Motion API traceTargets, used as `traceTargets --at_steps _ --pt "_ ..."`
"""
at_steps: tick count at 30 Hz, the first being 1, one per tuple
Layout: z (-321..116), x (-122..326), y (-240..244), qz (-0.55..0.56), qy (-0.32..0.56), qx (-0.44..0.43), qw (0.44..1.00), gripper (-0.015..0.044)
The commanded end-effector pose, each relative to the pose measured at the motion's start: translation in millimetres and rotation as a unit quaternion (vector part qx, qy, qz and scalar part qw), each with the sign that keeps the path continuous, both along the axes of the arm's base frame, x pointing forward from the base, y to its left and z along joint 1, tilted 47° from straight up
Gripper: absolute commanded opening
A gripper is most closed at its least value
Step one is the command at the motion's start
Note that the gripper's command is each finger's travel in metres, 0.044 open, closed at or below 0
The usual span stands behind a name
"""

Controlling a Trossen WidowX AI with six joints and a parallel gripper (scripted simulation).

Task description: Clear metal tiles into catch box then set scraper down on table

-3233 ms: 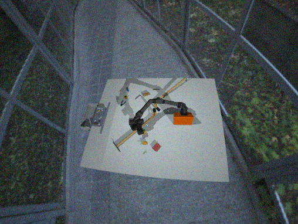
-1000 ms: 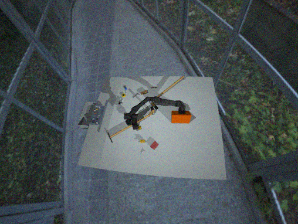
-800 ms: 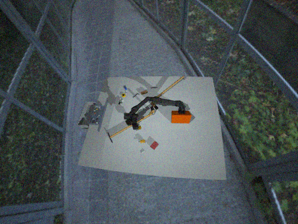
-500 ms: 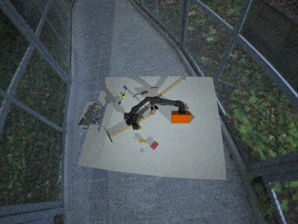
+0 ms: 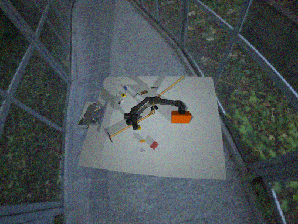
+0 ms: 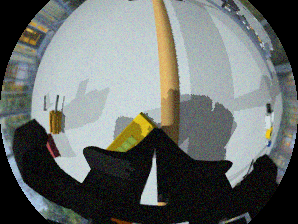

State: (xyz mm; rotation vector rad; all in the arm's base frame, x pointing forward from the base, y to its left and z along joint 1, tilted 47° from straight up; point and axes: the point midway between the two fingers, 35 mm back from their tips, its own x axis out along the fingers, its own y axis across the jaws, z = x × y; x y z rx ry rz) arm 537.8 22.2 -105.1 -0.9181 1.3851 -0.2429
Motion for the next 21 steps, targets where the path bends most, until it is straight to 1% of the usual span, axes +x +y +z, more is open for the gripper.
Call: traceTargets --at_steps 1,4,5,7,21 --pt "-1.2 0.3 -12.4 -0.009 0.001 -0.005 1.0 0.0" --pt "-1.2 0.3 -12.4 -0.009 0.001 -0.005 1.0 0.0" --pt "0.2 0.0 0.4 0.0 0.0 0.001 1.0 0.0" --pt "1.5 -0.3 4.1 0.0 -0.003 0.005 1.0 0.0" --pt "33.3 -1.5 36.7 0.0 -0.022 0.008 1.0 0.0"
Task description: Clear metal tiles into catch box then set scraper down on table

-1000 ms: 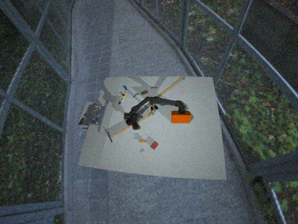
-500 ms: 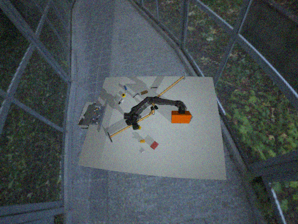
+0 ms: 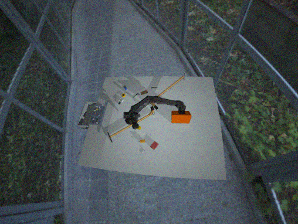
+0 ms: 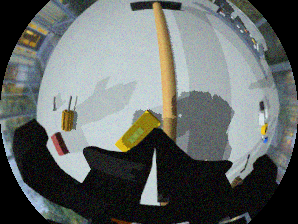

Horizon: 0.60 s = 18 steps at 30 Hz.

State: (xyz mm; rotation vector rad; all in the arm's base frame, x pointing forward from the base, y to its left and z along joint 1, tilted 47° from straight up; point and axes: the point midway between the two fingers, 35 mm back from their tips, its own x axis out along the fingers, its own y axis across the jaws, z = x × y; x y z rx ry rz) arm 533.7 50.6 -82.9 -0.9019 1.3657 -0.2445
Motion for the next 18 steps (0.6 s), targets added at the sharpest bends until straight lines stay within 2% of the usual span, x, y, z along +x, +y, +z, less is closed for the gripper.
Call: traceTargets --at_steps 1,8,18 --pt "13.3 2.4 10.5 0.0 -0.013 0.002 1.0 0.0" --pt "16.8 0.7 15.8 -0.002 -0.016 0.002 1.0 0.0" --pt "-16.1 -17.3 11.0 -0.035 -0.027 -0.004 0.999 0.0"
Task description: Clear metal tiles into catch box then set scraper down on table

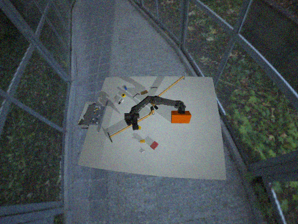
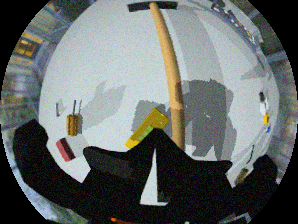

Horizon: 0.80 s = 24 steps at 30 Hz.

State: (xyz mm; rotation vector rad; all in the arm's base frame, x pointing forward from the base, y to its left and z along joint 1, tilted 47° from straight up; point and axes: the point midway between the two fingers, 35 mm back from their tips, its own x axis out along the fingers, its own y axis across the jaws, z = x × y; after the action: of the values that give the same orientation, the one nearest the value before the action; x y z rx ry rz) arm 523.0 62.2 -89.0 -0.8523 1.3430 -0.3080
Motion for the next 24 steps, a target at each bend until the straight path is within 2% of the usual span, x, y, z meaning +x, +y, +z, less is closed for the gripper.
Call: traceTargets --at_steps 1,24 --pt "-13.3 -8.7 -1.2 -0.011 -0.001 -0.005 1.0 0.0" --pt "-45.4 -16.3 -25.4 -0.022 -0.005 -0.01 1.0 0.0"
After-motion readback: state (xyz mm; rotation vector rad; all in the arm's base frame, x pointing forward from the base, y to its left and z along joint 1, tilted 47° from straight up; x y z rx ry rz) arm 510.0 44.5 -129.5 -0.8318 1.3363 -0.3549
